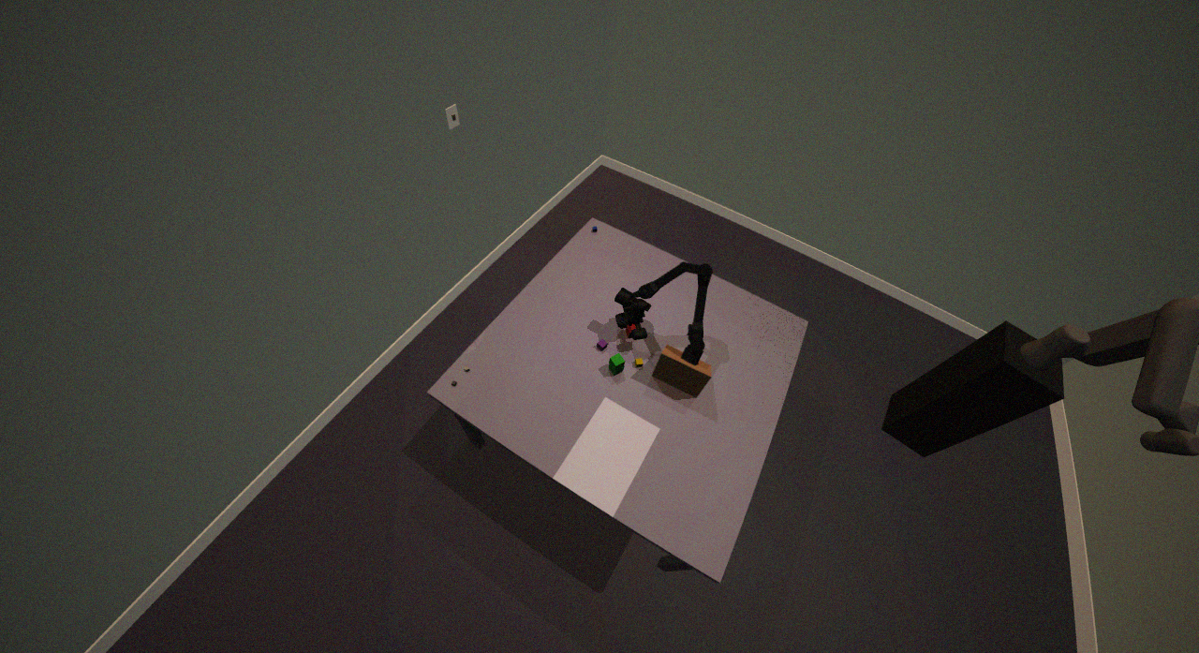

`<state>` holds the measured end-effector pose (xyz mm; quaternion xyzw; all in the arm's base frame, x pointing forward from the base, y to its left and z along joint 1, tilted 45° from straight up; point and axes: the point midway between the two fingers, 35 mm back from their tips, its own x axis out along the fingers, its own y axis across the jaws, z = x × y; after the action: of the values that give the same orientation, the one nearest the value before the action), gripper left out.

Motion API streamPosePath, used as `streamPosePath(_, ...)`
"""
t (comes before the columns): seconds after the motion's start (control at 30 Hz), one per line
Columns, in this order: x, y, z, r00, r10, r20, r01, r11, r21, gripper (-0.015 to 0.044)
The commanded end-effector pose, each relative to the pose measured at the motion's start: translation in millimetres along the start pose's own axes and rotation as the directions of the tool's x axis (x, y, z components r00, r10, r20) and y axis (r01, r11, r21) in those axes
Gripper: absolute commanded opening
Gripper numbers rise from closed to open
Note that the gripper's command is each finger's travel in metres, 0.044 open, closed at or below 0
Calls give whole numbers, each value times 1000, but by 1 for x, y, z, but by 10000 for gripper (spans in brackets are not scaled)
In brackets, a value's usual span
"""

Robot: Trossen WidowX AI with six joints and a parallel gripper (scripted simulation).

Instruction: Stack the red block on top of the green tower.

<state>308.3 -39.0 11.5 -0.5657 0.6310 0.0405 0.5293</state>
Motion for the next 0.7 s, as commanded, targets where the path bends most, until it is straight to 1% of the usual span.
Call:
streamPosePath(0.0,9,2,-2,1000,3,-10,-3,1000,-10,440)
streamPosePath(0.17,16,3,-2,1000,2,-11,-2,1000,-10,440)
streamPosePath(0.67,16,3,-2,1000,2,-11,-2,1000,-10,440)
